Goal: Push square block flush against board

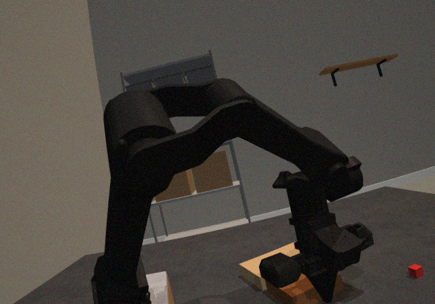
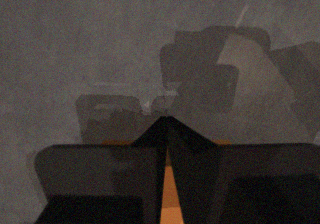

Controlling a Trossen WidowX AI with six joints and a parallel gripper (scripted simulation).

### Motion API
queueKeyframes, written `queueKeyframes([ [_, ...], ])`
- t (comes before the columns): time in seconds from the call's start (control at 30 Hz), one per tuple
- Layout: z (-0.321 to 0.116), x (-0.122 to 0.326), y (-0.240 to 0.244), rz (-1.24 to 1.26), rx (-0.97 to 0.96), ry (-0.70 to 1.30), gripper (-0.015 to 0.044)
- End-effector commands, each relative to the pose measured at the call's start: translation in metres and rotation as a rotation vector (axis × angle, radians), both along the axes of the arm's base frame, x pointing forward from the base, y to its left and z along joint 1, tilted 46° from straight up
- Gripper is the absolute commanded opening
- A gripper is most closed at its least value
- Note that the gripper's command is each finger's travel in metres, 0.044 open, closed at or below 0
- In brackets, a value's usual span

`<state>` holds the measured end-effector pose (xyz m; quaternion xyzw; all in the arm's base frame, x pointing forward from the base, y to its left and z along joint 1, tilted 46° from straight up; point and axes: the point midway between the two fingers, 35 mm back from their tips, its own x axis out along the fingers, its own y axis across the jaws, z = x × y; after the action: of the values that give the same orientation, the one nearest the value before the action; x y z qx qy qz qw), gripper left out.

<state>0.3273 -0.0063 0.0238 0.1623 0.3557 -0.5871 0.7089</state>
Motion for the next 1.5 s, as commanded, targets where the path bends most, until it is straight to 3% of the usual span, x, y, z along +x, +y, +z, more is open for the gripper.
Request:
queueKeyframes([
  [0.0,-0.006,-0.003,0.007,0.004,0.002,0.002,0.0000],
  [0.5,-0.021,-0.009,0.020,0.004,0.004,0.002,0.0000],
  [1.47,0.010,0.007,-0.008,0.004,0.000,0.001,0.0000],
])
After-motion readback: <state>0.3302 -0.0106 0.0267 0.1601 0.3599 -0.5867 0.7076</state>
